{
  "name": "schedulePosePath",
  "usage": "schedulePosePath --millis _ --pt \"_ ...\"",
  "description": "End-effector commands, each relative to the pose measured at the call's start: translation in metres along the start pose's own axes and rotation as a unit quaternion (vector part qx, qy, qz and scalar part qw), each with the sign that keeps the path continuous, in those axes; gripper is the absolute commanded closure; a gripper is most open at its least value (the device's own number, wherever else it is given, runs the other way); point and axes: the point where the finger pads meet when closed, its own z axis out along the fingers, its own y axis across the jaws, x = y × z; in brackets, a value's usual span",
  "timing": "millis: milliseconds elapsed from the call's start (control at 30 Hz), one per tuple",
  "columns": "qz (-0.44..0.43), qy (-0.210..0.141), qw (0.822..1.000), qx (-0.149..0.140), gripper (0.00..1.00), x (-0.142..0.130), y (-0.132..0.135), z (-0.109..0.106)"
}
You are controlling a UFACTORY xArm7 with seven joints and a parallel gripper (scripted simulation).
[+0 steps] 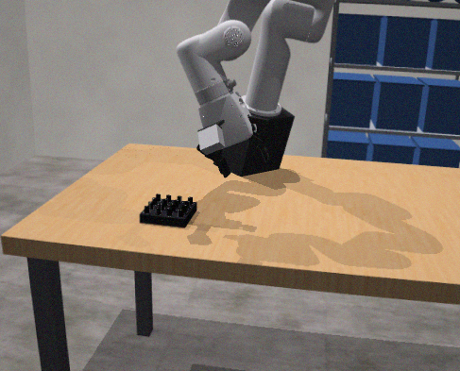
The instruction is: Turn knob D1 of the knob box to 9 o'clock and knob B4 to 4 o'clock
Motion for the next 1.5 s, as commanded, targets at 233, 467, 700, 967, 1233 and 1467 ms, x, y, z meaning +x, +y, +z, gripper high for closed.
schedulePosePath --millis 233,467,700,967,1233,1467 --pt "-0.017 0.006 0.99 -0.143 0.0 0.01 0.123 -0.013" --pt "-0.031 -0.004 0.974 -0.226 0.0 0.006 0.19 -0.033" --pt "-0.032 -0.004 0.973 -0.226 0.0 0.006 0.191 -0.033" --pt "-0.032 -0.004 0.973 -0.226 0.0 0.006 0.191 -0.033" --pt "-0.032 -0.004 0.973 -0.226 0.0 0.006 0.191 -0.033" --pt "-0.032 -0.004 0.973 -0.226 0.0 0.006 0.191 -0.033"
